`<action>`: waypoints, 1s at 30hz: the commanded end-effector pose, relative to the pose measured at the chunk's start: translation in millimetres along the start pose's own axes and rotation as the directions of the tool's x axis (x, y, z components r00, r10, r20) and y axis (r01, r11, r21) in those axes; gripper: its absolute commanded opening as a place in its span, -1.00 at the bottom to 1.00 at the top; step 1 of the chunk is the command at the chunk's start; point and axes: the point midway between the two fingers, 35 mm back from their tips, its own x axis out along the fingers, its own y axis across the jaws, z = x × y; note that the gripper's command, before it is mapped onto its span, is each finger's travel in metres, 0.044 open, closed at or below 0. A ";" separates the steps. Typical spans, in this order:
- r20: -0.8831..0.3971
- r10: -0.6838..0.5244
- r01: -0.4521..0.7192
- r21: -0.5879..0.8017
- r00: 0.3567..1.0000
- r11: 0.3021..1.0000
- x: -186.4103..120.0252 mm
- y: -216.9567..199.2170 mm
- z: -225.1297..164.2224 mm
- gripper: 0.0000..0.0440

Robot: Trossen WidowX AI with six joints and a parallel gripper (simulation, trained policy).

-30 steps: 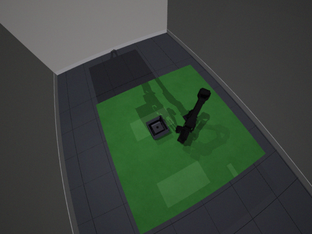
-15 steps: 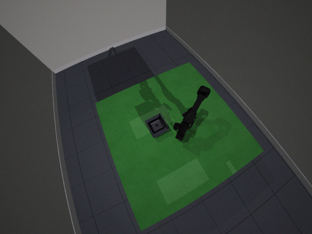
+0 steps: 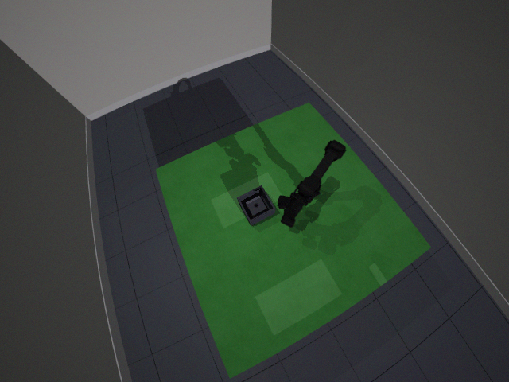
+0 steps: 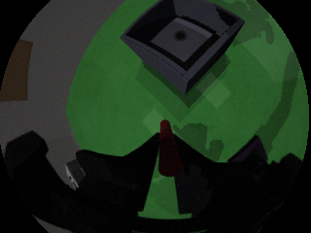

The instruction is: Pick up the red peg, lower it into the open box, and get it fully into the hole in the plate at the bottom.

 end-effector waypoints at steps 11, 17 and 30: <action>0.122 -0.005 -0.001 0.047 0.992 0.999 -14.0 7.8 66.7 -1.00; 0.155 -0.022 0.010 0.077 0.988 0.997 -11.5 5.3 91.0 -1.00; 0.189 -0.057 0.031 0.137 0.980 0.990 4.7 -1.6 134.4 -0.99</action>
